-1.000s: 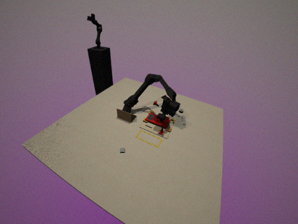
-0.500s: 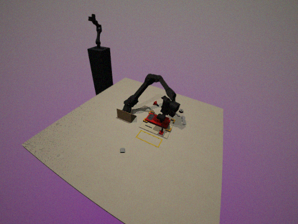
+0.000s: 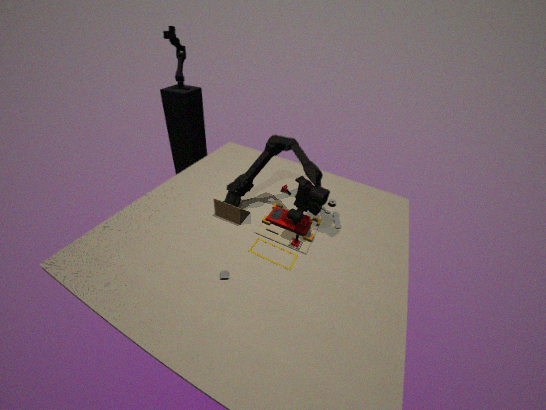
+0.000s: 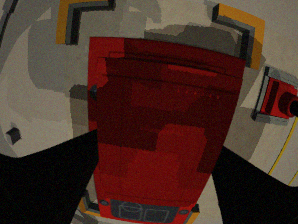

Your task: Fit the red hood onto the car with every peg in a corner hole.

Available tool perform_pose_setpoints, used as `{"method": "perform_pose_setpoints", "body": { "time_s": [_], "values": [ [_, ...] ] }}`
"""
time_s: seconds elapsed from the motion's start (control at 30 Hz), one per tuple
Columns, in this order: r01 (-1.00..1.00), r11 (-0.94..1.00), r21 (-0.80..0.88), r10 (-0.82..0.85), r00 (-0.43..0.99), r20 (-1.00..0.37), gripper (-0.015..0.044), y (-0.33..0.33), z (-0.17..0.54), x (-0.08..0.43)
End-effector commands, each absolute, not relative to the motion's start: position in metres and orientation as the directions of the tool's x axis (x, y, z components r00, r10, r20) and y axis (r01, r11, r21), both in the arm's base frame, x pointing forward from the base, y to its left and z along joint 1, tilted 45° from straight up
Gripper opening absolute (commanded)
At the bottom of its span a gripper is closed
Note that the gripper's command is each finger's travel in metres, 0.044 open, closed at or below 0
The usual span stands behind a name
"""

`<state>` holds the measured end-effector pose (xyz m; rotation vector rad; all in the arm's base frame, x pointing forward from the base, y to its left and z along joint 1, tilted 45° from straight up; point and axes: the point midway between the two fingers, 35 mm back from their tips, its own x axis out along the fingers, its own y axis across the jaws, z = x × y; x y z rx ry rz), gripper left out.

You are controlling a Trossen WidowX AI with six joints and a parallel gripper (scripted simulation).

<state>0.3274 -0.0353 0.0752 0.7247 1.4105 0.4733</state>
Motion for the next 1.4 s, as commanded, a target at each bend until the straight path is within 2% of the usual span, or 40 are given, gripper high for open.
{"method": "perform_pose_setpoints", "body": {
  "time_s": [0.0,0.1,0.67,1.03,1.37],
  "values": [
    [0.120,0.703,0.701,0.690,0.125,-0.713,0.0000,-0.035,0.075,0.328],
    [0.119,0.704,0.700,0.689,0.124,-0.714,0.0000,-0.036,0.075,0.327],
    [0.120,0.703,0.701,0.690,0.124,-0.713,0.0440,-0.035,0.075,0.327],
    [0.121,0.705,0.699,0.688,0.127,-0.715,0.0440,-0.082,0.123,0.319],
    [0.121,0.704,0.699,0.688,0.127,-0.715,0.0440,-0.084,0.125,0.318]
  ]
}}
